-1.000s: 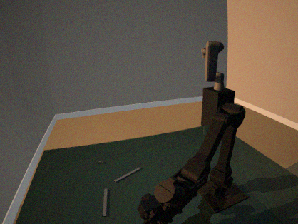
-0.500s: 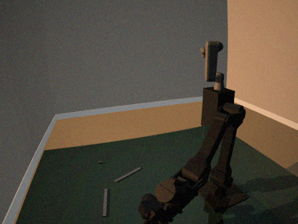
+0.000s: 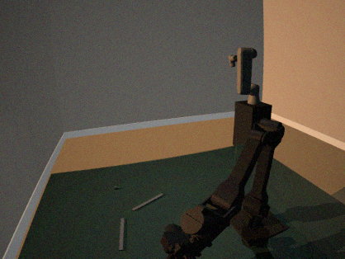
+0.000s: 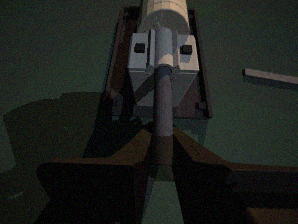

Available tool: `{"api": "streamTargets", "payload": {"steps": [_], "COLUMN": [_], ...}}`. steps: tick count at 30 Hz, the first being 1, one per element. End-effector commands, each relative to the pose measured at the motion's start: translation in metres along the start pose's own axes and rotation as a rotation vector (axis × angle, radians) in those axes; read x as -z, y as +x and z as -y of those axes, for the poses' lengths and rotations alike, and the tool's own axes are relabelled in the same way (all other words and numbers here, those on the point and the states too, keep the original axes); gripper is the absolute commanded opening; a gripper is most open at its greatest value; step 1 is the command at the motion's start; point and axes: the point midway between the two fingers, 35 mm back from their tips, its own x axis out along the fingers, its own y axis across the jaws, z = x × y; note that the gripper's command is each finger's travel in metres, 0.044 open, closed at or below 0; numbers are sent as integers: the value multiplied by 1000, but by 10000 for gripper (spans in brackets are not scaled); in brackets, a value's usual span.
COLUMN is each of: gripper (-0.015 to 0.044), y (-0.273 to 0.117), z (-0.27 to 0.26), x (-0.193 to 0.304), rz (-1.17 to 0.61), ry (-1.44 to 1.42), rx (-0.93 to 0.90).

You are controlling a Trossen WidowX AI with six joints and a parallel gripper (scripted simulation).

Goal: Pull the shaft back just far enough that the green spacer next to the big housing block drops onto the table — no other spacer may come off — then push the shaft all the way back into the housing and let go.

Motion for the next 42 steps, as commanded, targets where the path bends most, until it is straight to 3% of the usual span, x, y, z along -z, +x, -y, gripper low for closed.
{"api": "streamTargets", "payload": {"steps": [1,42], "gripper": [0,0], "y": [-1,-4], "z": [0,0], "x": [0,4], "rz": [1,0], "ry": [4,4], "rx": [1,1]}}
